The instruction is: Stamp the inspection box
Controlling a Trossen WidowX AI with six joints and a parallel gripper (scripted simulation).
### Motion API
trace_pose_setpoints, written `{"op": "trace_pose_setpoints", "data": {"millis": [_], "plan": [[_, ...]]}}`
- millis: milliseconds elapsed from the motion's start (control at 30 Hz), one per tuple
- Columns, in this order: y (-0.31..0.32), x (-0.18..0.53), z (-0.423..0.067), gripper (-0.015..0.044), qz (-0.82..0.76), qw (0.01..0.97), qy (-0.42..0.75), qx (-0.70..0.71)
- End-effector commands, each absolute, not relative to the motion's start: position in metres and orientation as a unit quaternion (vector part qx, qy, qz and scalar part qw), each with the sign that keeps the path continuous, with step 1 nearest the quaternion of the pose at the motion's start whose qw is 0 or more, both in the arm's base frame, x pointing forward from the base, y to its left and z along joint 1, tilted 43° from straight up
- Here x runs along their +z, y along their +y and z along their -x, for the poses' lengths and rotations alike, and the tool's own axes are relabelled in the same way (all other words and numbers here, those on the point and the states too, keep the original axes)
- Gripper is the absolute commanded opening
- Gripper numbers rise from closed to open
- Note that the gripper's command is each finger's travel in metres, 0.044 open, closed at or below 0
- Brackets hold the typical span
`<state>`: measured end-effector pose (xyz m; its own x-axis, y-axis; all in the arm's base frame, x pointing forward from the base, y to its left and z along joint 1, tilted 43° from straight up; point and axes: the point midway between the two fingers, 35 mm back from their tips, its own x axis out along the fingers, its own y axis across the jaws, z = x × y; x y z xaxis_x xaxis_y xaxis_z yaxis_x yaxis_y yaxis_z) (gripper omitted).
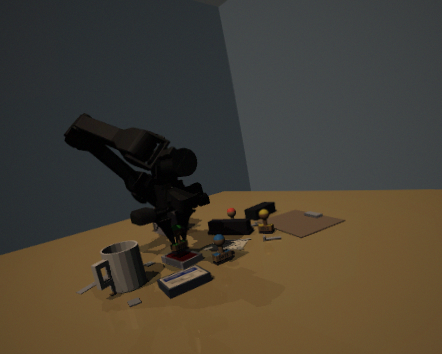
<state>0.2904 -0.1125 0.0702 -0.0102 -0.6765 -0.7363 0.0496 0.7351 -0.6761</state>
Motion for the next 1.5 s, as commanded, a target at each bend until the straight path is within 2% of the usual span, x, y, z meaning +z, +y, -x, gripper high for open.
{"op": "trace_pose_setpoints", "data": {"millis": [0,1467], "plan": [[-0.1153,0.0668,-0.2885,0.0,0.242,0.659,0.658,-0.274],[-0.1229,0.0592,-0.2877,0.0,0.238,0.66,0.656,-0.278]]}}
